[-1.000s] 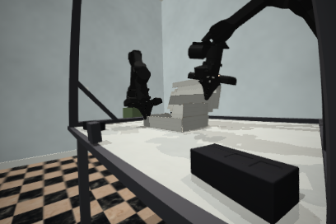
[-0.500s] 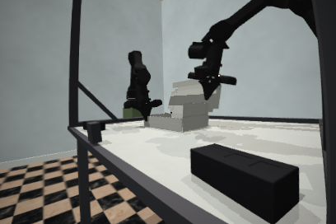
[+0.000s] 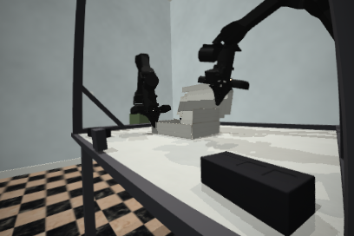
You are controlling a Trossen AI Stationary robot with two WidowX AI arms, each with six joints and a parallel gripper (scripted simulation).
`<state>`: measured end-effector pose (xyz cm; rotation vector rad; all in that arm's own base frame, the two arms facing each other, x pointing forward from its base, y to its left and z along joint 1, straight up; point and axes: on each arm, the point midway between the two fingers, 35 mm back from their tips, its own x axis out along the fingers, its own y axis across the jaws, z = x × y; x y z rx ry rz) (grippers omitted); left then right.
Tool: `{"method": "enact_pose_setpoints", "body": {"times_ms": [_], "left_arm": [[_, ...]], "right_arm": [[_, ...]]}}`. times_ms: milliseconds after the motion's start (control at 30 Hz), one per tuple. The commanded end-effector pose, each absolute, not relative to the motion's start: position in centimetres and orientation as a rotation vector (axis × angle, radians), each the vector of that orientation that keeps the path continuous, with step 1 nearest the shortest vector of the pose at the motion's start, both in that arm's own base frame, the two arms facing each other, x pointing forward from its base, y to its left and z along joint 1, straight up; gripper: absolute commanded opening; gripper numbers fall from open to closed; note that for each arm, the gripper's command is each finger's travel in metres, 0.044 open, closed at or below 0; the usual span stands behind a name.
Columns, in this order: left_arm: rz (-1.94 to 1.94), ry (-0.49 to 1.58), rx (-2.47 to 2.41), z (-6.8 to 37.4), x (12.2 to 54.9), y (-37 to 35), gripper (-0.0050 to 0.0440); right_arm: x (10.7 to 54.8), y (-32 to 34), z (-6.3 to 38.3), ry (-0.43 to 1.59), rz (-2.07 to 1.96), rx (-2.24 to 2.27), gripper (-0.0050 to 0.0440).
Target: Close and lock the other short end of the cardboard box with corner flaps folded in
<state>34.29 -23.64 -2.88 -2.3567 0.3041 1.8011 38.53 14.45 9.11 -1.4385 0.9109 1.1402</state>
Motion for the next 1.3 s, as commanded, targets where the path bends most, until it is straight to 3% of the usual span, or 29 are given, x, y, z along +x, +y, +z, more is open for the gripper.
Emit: {"method": "enact_pose_setpoints", "body": {"times_ms": [0,1267], "left_arm": [[1.776,0.327,-2.386,-1.9,34.7,-24.0,0.0004],[1.776,0.327,-2.386,-1.9,34.7,-24.0,0.0004]], "right_arm": [[38.8,14.5,10.0,0.888,1.128,-1.441,0.0],[38.7,14.5,8.2,0.889,1.128,-1.441,0.0]]}}
